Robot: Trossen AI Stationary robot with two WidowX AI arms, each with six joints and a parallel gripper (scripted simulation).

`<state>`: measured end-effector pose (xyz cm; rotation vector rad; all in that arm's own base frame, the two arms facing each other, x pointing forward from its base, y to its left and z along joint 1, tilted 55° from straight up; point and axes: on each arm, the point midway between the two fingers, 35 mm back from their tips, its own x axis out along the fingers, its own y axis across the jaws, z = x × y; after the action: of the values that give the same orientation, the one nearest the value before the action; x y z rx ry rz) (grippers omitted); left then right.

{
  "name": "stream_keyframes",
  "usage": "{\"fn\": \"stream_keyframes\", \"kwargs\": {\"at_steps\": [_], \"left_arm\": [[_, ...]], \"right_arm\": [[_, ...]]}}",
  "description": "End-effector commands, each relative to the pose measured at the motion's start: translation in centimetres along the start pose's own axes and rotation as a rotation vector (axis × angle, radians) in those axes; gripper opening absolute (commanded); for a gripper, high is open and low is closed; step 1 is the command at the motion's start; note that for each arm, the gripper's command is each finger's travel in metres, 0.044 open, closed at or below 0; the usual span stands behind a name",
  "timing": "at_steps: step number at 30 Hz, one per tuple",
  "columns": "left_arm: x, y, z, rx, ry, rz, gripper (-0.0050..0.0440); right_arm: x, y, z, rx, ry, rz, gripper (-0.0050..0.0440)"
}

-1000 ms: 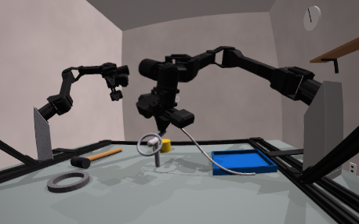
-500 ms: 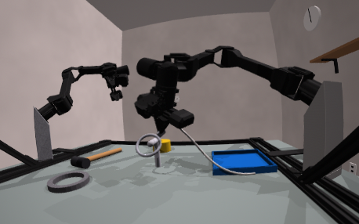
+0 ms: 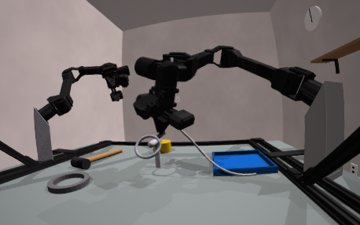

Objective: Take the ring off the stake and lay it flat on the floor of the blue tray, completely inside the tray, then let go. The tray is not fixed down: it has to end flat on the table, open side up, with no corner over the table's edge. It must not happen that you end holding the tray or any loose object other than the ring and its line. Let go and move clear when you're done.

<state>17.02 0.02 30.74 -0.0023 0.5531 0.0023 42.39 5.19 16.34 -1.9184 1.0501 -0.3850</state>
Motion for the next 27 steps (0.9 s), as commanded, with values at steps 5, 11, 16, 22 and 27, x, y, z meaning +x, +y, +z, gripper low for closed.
{"fn": "stream_keyframes", "kwargs": {"at_steps": [5,11,16,22,27], "left_arm": [[0.0,0.0,0.0,0.003,0.001,-0.002,0.0400],[0.0,0.0,0.0,0.003,0.001,-0.002,0.0400],[0.0,0.0,0.0,0.003,0.001,-0.002,0.0400],[0.0,0.0,0.0,0.003,0.001,-0.002,0.0400],[0.0,0.0,0.0,0.003,0.001,-0.002,0.0400]], "right_arm": [[-0.2,0.2,0.5,0.003,0.003,0.001,0.0000],[-0.3,0.3,0.8,0.003,0.003,0.001,0.0000],[-0.8,0.1,0.9,0.004,0.000,0.007,0.0000],[-1.8,-0.2,1.0,0.004,-0.002,0.013,0.0000],[-2.2,-0.4,1.0,0.004,-0.002,0.015,0.0000]]}}
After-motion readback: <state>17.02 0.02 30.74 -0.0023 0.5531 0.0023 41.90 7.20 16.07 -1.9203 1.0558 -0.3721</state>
